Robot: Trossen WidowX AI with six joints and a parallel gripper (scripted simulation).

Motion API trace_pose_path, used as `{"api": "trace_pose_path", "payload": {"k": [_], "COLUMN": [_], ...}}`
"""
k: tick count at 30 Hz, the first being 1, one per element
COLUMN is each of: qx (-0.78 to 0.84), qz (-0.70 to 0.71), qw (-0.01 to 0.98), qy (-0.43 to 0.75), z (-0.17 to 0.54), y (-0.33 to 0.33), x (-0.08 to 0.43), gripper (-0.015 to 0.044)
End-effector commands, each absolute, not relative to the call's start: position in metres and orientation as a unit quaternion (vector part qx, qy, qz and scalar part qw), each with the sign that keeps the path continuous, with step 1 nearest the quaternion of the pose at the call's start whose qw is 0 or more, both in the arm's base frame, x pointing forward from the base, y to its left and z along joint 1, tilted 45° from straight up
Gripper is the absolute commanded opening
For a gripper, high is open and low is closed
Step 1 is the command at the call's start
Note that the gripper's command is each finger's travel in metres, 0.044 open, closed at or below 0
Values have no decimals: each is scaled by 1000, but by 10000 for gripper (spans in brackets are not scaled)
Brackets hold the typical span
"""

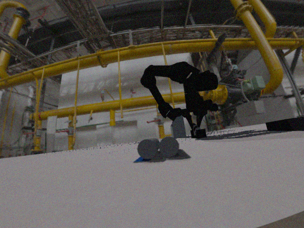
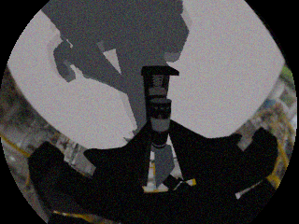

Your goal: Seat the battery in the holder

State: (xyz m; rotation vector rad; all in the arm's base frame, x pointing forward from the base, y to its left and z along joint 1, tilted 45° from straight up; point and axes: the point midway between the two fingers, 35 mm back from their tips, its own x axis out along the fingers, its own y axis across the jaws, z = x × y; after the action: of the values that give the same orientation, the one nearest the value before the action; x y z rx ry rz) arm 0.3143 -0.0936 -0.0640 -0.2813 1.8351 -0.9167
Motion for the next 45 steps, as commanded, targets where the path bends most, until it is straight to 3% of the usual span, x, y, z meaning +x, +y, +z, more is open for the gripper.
{"api": "trace_pose_path", "payload": {"k": [1,45], "qx": [-112,-87], "qz": [-381,-390], "qw": [500,447], "qy": [769,800], "z": [-67,-73], "y": [-93,-104], "x": [315,326], "gripper": [82,82]}}
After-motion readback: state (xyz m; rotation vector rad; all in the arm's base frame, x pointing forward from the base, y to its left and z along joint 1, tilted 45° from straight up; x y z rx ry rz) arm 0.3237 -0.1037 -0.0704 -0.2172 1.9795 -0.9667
